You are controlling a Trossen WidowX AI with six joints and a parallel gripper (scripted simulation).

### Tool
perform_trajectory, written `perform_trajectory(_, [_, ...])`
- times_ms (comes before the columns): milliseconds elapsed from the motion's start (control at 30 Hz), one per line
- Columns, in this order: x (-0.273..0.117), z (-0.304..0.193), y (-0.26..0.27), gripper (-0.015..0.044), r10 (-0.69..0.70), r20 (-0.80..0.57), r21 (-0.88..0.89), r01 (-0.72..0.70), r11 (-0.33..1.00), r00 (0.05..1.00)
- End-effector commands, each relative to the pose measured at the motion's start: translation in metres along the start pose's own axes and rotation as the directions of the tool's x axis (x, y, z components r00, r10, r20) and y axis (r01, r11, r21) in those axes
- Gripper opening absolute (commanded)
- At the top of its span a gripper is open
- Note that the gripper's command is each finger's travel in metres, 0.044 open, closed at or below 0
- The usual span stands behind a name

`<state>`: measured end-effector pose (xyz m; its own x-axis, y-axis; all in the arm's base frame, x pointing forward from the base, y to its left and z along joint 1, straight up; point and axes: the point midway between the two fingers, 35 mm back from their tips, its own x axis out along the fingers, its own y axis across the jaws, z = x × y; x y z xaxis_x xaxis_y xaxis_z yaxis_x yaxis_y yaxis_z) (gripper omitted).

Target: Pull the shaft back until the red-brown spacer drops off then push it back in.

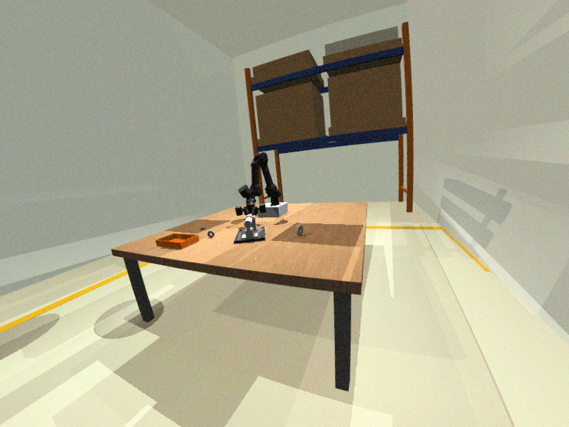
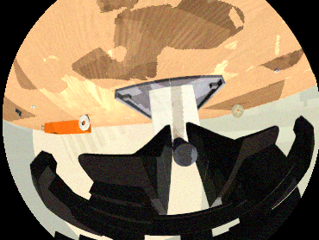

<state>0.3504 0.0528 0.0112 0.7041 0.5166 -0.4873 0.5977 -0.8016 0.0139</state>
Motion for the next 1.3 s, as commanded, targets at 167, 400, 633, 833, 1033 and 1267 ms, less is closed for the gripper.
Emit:
perform_trajectory(167, [-0.0012, 0.0007, -0.0004, 0.0000, -0.001, 0.000, -0.004, 0.001, 1.000, 1.000])
perform_trajectory(400, [-0.0018, 0.0010, -0.0004, 0.0000, -0.001, 0.000, -0.004, 0.001, 1.000, 1.000])
perform_trajectory(633, [-0.0024, 0.0014, -0.0004, 0.0000, -0.001, 0.000, -0.004, 0.001, 1.000, 1.000])
perform_trajectory(833, [-0.0030, 0.0018, -0.0004, 0.0000, -0.001, 0.000, -0.004, 0.001, 1.000, 1.000])
perform_trajectory(1033, [-0.0035, 0.0021, -0.0004, 0.0000, -0.001, 0.000, -0.004, 0.001, 1.000, 1.000])
perform_trajectory(1267, [-0.0042, 0.0025, -0.0004, 0.0000, -0.001, 0.000, -0.004, 0.001, 1.000, 1.000])
